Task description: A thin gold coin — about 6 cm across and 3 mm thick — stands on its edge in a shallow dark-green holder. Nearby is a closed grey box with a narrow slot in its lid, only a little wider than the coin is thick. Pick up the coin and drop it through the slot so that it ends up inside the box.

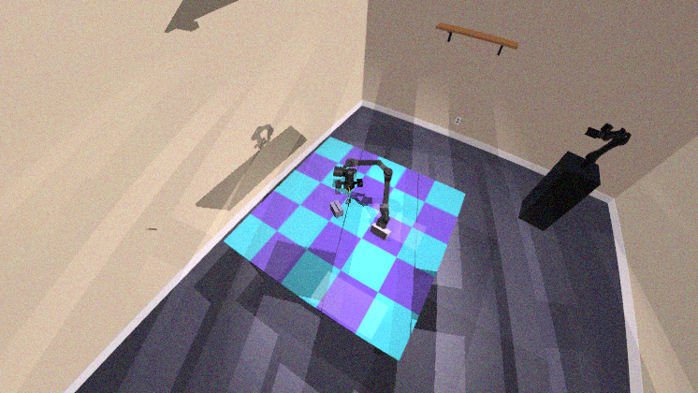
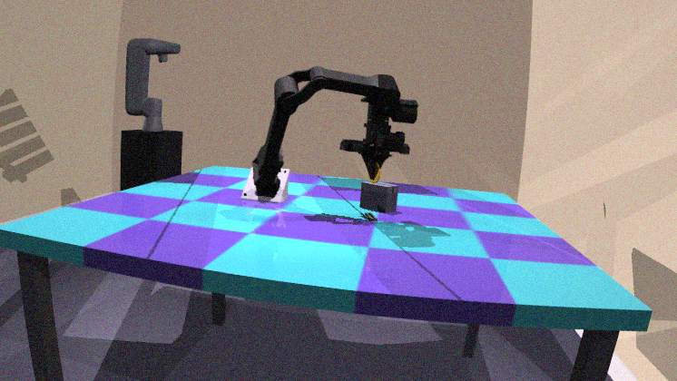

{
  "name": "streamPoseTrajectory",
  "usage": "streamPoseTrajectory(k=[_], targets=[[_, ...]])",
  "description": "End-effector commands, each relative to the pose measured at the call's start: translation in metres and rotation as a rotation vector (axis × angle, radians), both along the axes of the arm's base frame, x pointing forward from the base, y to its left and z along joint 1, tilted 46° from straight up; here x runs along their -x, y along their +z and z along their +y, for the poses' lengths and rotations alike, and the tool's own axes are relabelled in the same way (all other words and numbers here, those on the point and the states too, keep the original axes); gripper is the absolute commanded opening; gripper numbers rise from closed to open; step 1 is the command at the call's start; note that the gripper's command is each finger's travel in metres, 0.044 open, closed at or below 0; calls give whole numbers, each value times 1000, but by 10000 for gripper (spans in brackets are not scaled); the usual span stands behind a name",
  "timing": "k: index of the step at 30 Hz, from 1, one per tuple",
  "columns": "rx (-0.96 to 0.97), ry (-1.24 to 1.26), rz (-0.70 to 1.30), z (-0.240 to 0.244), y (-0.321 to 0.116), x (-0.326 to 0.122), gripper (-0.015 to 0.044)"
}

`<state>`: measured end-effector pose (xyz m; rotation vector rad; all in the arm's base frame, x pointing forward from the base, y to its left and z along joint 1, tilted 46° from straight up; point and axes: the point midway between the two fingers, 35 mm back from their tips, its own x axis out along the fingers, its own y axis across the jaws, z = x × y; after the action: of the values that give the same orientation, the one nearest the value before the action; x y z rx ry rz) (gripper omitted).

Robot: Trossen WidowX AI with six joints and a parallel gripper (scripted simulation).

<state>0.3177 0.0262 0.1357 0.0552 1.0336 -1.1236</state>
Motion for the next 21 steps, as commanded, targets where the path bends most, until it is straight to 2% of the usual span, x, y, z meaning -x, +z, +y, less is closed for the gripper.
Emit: streamPoseTrajectory(k=[1, 9, 21], targets=[[2, 94, 97, 0, 1, 2, 0], [12, 266, 270, -1, 2, 5, 0], [10, 271, 274, 9, -7, 1, 0]])
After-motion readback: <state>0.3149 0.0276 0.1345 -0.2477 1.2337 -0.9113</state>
